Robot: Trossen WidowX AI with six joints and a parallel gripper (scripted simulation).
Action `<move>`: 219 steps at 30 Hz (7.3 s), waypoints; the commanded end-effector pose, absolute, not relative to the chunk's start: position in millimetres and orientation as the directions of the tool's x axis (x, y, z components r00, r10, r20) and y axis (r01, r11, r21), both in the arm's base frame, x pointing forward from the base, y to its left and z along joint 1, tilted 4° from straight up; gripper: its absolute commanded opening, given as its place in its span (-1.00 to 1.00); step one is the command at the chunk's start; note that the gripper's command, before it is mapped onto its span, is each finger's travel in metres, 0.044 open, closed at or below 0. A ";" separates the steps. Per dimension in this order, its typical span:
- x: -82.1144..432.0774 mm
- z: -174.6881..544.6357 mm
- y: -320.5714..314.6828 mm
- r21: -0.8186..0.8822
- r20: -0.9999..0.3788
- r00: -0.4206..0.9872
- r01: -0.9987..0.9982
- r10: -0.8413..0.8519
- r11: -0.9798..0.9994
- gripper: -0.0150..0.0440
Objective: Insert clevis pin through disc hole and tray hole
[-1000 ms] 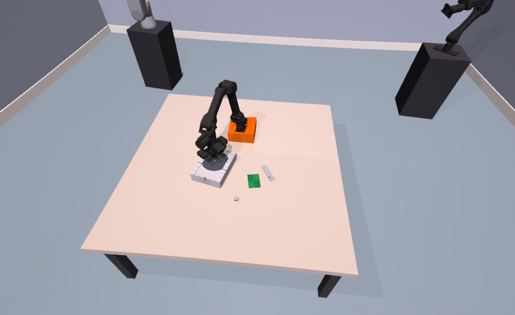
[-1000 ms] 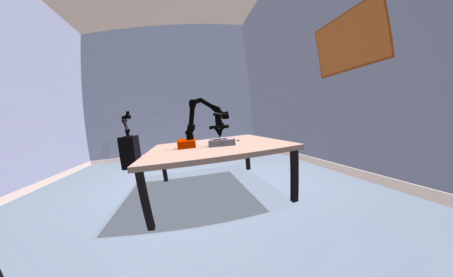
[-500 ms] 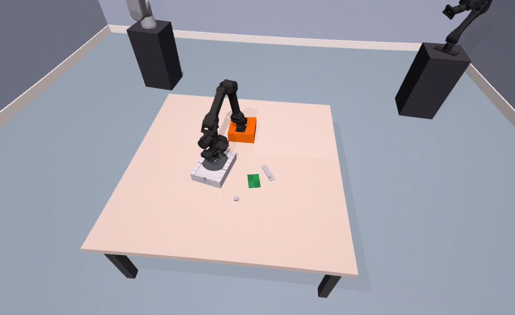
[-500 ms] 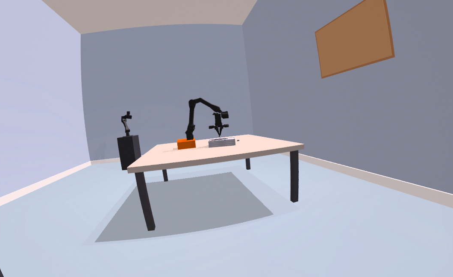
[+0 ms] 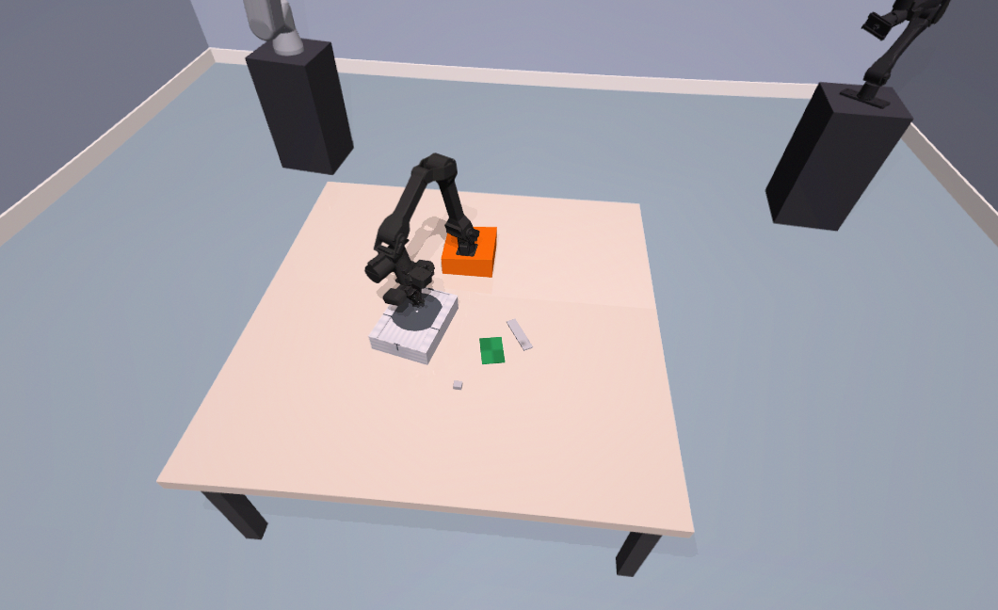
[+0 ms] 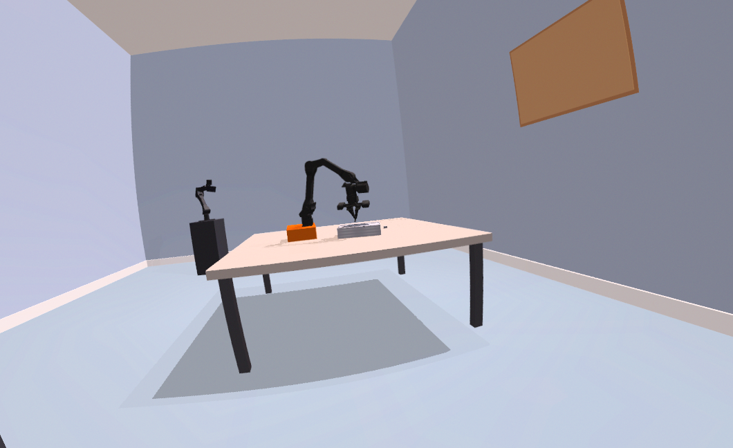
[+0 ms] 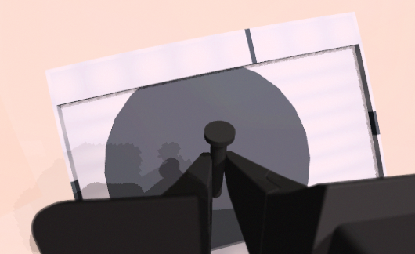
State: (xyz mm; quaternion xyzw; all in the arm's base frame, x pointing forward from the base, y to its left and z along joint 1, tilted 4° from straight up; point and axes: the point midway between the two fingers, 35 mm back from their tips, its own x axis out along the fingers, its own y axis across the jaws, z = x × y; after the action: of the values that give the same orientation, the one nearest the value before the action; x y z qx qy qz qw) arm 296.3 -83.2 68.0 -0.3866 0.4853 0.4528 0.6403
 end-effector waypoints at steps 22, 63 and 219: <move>291.6 57.3 -100.1 -0.051 -0.673 0.237 -0.960 0.701 0.276 -0.49; 288.1 35.3 -113.4 -0.052 -0.492 0.262 -0.961 0.830 0.273 -0.49; 316.2 37.7 -113.1 -0.054 -0.492 0.264 -0.960 0.830 0.273 -0.49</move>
State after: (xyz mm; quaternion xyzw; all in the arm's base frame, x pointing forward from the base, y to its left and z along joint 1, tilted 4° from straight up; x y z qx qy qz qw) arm 313.8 -112.5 37.8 -0.1732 0.1881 0.5790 0.7742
